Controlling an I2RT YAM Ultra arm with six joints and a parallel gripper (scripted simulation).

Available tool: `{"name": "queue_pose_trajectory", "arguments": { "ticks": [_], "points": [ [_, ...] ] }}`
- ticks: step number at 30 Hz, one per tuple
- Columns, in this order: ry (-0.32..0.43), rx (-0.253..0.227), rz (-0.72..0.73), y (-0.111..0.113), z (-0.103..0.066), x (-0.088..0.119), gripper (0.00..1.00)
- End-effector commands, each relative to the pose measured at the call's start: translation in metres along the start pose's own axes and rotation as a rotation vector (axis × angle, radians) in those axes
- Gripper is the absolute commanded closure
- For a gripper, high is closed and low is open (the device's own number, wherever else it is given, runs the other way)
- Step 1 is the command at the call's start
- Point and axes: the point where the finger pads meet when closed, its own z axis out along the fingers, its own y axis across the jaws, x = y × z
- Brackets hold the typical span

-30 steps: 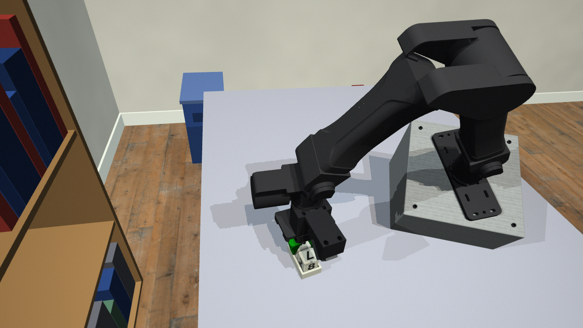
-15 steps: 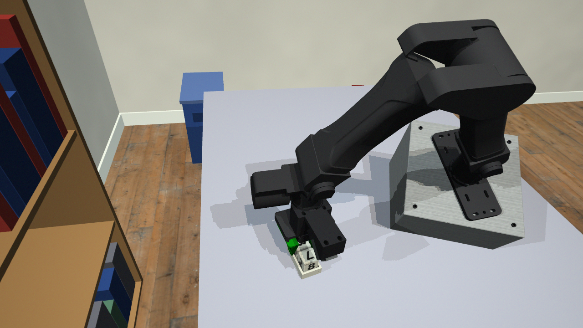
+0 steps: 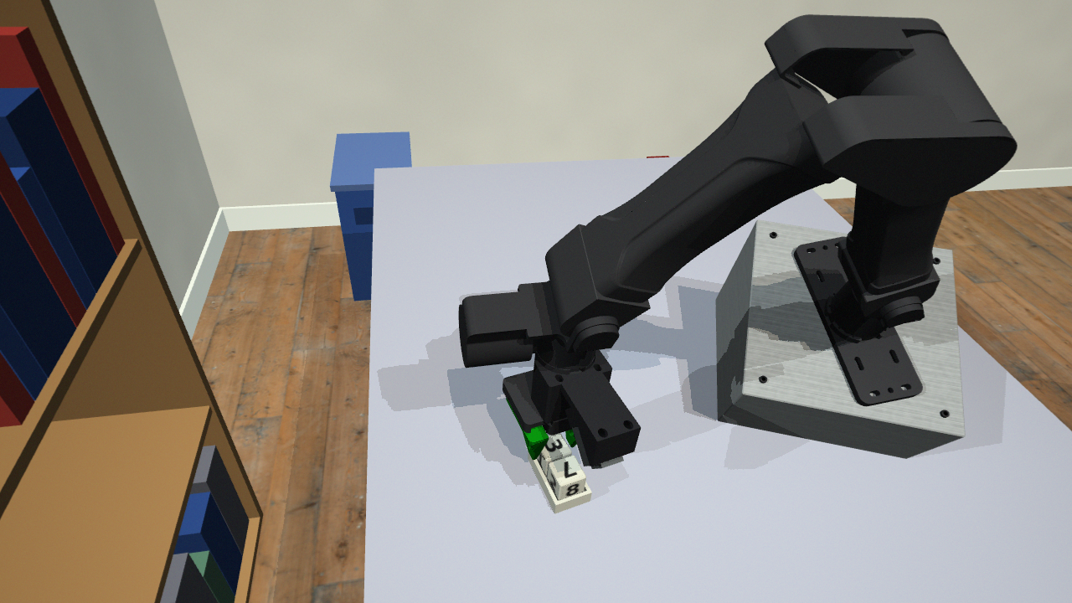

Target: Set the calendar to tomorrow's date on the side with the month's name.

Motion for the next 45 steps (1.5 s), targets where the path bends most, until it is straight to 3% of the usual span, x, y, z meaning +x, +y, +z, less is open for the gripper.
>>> {"name": "queue_pose_trajectory", "arguments": {
  "ticks": [1,10,19,20,45],
  "points": [
    [-0.005,-0.009,0.013,0.003,-0.019,0.002,0.53],
    [-0.005,-0.009,0.013,0.002,-0.062,0.002,0.53],
    [-0.005,-0.009,0.013,0.002,-0.070,0.002,0.53],
    [-0.005,-0.009,0.013,0.002,-0.070,0.002,0.00],
    [-0.005,-0.009,0.013,0.002,-0.073,0.002,0.00]
  ]
}}
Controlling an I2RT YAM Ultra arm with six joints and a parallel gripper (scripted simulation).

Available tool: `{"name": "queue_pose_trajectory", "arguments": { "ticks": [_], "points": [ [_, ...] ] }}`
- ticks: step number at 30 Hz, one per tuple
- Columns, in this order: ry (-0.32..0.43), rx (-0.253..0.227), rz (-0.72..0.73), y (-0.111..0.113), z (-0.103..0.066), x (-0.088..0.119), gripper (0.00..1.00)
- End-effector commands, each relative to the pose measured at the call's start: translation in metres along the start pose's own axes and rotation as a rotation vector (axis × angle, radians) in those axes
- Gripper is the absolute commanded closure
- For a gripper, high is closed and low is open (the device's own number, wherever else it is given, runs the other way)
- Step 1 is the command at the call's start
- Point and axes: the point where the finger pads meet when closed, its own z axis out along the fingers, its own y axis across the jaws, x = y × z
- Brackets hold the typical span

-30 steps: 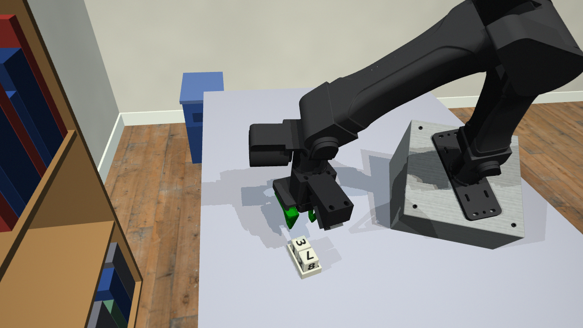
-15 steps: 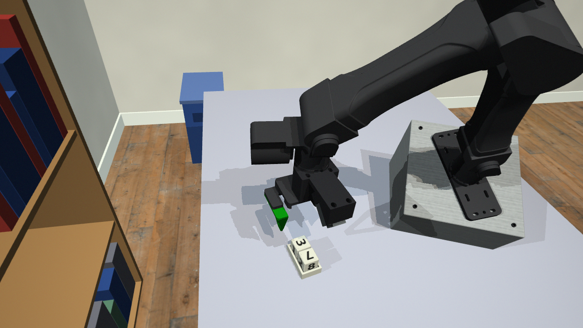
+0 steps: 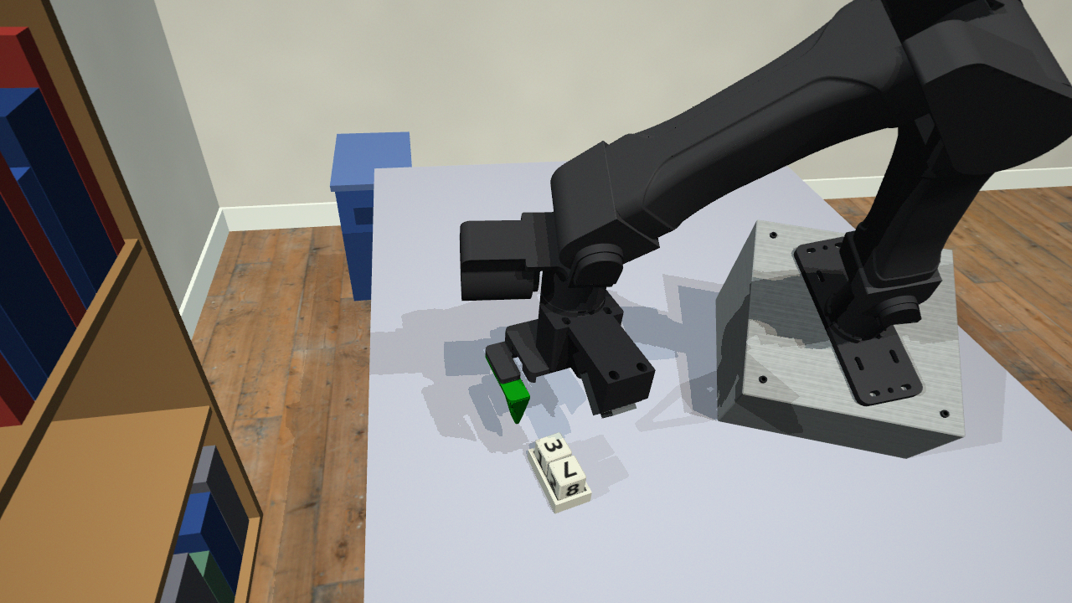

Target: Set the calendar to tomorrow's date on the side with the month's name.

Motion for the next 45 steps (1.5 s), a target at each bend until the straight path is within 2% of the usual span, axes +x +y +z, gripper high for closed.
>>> {"name": "queue_pose_trajectory", "arguments": {
  "ticks": [1,6,16,18,22,26,45],
  "points": [
    [-0.009,0.003,0.009,0.000,-0.004,0.000,0.00],
    [-0.009,0.003,0.009,0.000,-0.018,0.000,0.00],
    [-0.008,0.002,0.009,0.000,-0.066,0.000,0.00],
    [-0.008,0.002,0.009,0.000,-0.066,0.000,0.00],
    [-0.008,0.002,0.009,0.001,-0.078,0.001,0.00],
    [-0.008,0.002,0.009,0.001,-0.082,0.001,0.00],
    [-0.008,0.002,0.009,0.001,-0.082,0.001,0.00]
  ]
}}
